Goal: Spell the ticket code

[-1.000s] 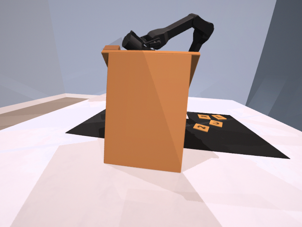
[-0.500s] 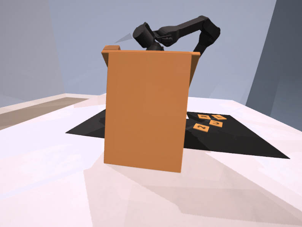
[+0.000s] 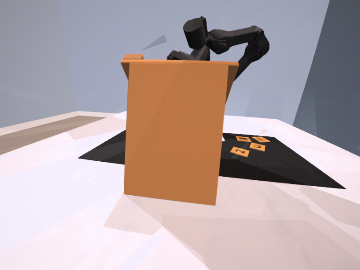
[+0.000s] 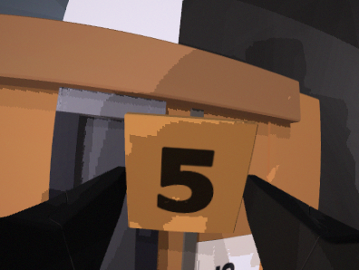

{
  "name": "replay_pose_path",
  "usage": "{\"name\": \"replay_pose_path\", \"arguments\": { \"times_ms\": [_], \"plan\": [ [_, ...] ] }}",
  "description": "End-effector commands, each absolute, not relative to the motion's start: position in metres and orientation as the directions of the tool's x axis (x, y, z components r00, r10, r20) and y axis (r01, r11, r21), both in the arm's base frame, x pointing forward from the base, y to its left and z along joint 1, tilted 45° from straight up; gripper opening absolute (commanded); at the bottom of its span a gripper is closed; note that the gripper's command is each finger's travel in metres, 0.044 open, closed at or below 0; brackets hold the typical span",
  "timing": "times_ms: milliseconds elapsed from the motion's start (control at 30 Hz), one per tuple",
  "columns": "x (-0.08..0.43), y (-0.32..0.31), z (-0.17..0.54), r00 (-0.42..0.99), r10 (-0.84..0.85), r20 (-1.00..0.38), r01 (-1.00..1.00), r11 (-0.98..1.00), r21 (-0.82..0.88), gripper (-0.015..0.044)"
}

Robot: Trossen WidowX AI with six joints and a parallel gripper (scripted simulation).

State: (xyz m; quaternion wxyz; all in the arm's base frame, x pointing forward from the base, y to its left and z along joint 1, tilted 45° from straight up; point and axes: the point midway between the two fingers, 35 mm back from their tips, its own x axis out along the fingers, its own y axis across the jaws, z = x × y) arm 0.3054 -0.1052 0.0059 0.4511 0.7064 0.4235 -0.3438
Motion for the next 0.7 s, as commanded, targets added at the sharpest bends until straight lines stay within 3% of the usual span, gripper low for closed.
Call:
{"name": "replay_pose_path", "arguments": {
  "times_ms": [0, 667],
  "plan": [
    [0.310, -0.090, 0.020, 0.442, 0.300, -0.845, 0.897, -0.120, 0.426, 0.0000],
    [0.322, -0.026, 0.101, 0.620, 0.376, -0.689, 0.569, 0.390, 0.724, 0.0000]
  ]
}}
